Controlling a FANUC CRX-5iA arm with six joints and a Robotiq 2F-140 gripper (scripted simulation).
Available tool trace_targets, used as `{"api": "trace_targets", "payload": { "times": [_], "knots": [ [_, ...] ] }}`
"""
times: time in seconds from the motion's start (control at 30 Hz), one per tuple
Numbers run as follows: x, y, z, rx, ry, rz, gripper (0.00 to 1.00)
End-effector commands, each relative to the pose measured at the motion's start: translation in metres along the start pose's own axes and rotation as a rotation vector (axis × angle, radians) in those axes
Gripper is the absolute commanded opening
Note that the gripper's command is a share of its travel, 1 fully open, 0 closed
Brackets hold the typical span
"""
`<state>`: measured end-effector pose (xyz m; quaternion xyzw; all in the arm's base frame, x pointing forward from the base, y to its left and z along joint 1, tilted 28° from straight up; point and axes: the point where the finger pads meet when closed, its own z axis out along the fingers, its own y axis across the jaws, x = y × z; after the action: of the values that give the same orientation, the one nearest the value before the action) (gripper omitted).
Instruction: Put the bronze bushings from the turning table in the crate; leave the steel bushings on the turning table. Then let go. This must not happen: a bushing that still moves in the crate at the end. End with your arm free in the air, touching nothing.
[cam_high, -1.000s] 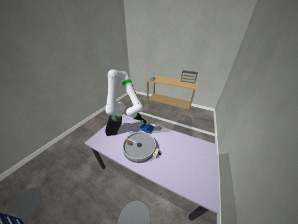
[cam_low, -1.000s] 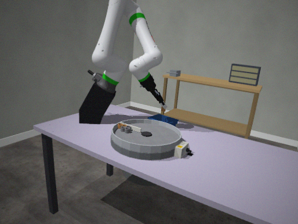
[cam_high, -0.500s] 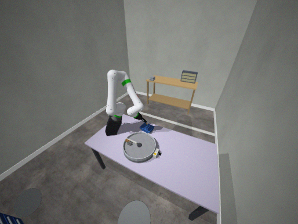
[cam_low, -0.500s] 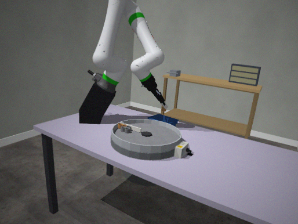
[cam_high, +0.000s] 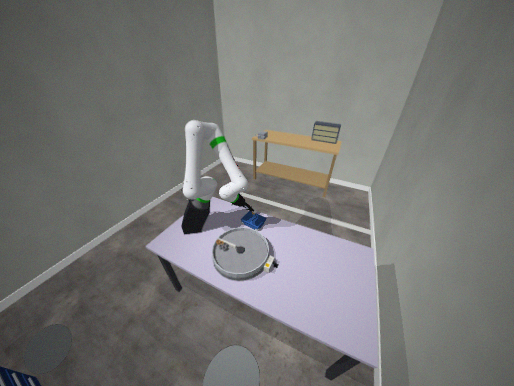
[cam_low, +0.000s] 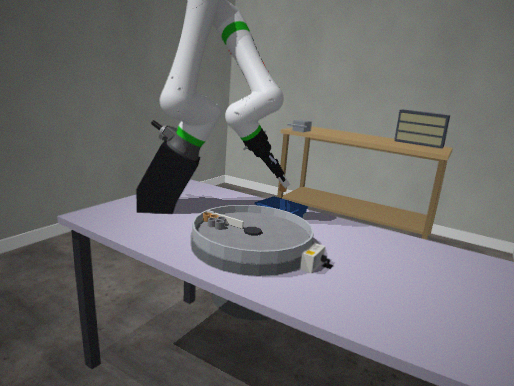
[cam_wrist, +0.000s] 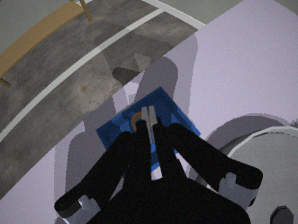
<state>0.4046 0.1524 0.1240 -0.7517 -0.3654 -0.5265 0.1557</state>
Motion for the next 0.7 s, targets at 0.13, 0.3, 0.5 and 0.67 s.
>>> {"api": "trace_targets", "payload": {
  "times": [0.13,0.3,0.5,0.67],
  "knots": [
    [0.0,0.0,0.0,0.0,0.0,0.0,0.0],
    [0.0,0.0,0.0,0.0,0.0,0.0,0.0],
    [-0.001,0.0,0.002,0.0,0.0,0.0,0.0],
    [-0.011,0.0,0.014,0.0,0.0,0.0,0.0]
  ]
}}
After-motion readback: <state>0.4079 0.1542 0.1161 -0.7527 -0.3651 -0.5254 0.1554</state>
